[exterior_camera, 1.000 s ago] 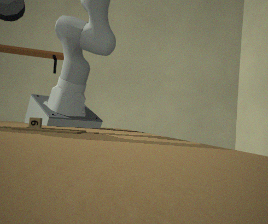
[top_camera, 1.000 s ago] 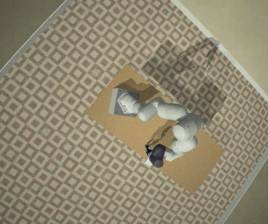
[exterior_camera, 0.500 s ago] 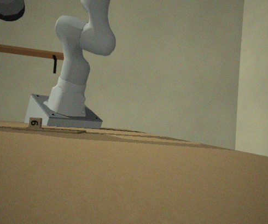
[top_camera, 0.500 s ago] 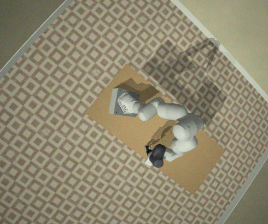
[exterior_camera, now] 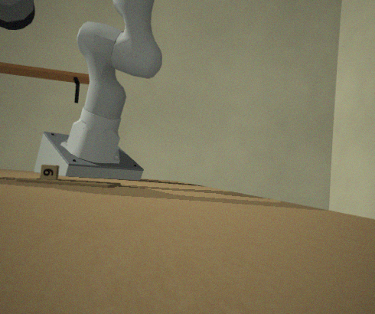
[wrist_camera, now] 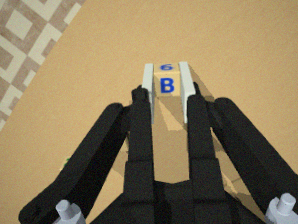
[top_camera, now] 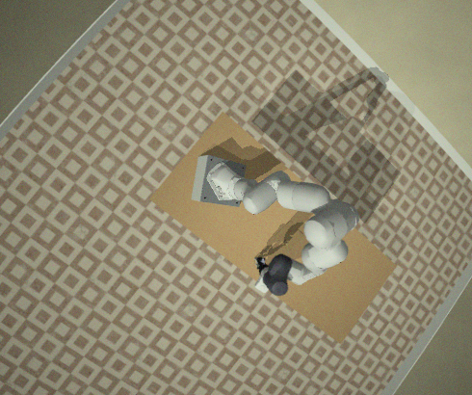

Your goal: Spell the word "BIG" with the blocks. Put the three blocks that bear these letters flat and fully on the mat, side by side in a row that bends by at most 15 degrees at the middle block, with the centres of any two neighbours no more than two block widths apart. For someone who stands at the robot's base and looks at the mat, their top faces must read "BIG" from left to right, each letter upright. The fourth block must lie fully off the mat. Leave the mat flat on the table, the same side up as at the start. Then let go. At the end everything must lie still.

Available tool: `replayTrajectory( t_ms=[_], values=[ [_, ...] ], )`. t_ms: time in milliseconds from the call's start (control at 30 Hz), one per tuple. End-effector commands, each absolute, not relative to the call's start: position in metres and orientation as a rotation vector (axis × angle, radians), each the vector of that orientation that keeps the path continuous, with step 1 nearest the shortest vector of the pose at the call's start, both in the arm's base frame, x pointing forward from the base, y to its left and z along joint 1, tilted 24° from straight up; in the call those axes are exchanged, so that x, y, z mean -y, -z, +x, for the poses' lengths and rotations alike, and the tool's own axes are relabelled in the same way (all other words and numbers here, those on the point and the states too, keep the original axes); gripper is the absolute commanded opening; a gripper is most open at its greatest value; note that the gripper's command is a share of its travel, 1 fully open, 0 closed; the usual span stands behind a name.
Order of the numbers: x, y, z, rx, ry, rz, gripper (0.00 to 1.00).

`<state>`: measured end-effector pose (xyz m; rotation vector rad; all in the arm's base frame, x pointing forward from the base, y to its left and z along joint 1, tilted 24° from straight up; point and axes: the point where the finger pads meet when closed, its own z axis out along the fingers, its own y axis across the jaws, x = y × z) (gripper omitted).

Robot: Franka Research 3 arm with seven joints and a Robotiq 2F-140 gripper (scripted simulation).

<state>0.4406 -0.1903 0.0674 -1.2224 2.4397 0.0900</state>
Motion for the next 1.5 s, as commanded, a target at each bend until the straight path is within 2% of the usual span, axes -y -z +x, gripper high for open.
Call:
replayTrajectory(
  t_ms=[0,700,1467],
  values=[
    [0.189,-0.067,0.442,-2.435,-0.088,-1.231,0.13],
    [0.190,-0.072,0.440,-2.435,-0.088,-1.231,0.13],
    [0.212,-0.158,0.409,-2.435,-0.088,-1.231,0.13]
  ],
)
